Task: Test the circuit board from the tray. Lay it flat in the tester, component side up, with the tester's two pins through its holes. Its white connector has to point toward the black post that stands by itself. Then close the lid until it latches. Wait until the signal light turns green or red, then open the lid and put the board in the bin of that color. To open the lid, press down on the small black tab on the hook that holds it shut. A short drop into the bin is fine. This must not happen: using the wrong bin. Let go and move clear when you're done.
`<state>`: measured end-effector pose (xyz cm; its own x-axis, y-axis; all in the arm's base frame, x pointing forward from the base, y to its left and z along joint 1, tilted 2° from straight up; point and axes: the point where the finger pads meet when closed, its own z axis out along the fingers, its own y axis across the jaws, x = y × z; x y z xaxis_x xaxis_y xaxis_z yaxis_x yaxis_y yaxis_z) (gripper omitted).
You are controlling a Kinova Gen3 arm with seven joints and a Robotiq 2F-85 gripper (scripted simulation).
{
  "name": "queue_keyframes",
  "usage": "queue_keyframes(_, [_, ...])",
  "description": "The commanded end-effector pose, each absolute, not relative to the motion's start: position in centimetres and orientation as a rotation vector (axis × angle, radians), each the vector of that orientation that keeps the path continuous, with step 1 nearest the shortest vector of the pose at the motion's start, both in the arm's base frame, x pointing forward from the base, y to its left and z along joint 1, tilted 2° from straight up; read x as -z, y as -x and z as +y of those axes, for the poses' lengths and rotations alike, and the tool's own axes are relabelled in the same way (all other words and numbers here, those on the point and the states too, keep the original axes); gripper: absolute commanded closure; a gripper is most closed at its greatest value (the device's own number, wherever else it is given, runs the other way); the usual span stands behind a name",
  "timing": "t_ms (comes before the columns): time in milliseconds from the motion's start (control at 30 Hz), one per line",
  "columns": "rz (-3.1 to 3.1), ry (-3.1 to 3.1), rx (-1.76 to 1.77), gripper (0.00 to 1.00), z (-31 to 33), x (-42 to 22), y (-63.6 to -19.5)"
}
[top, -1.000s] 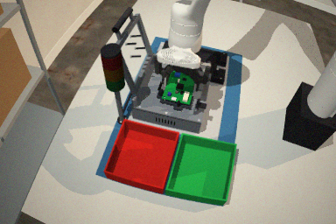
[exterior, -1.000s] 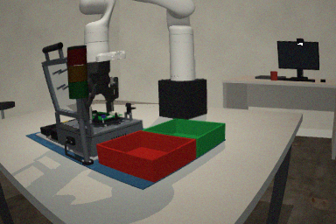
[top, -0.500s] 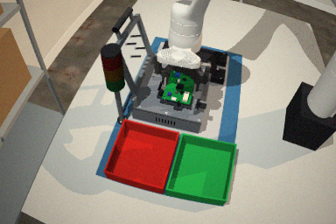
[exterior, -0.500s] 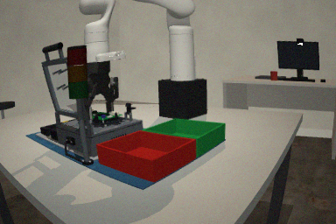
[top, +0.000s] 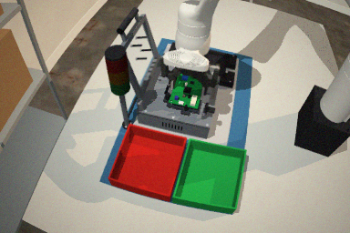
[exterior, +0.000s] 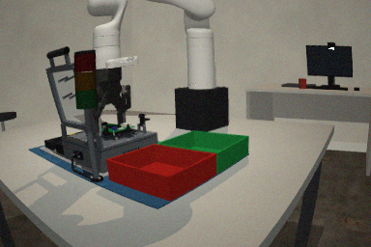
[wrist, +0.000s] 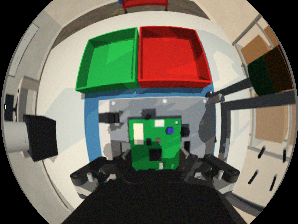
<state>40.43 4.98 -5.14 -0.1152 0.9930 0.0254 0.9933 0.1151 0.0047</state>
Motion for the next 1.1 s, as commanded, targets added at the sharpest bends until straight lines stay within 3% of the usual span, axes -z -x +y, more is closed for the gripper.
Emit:
queue_keyframes(0, [-2.33,2.092,0.034,0.23,4.9,5.29,-40.75])
queue_keyframes(367, [-2.33,2.092,0.034,0.23,4.91,5.57,-40.76])
queue_keyframes(400, [-2.33,2.092,0.034,0.0,4.91,5.57,-40.75])
queue_keyframes(1067, [-2.33,2.091,0.033,0.0,4.91,5.57,-40.72])
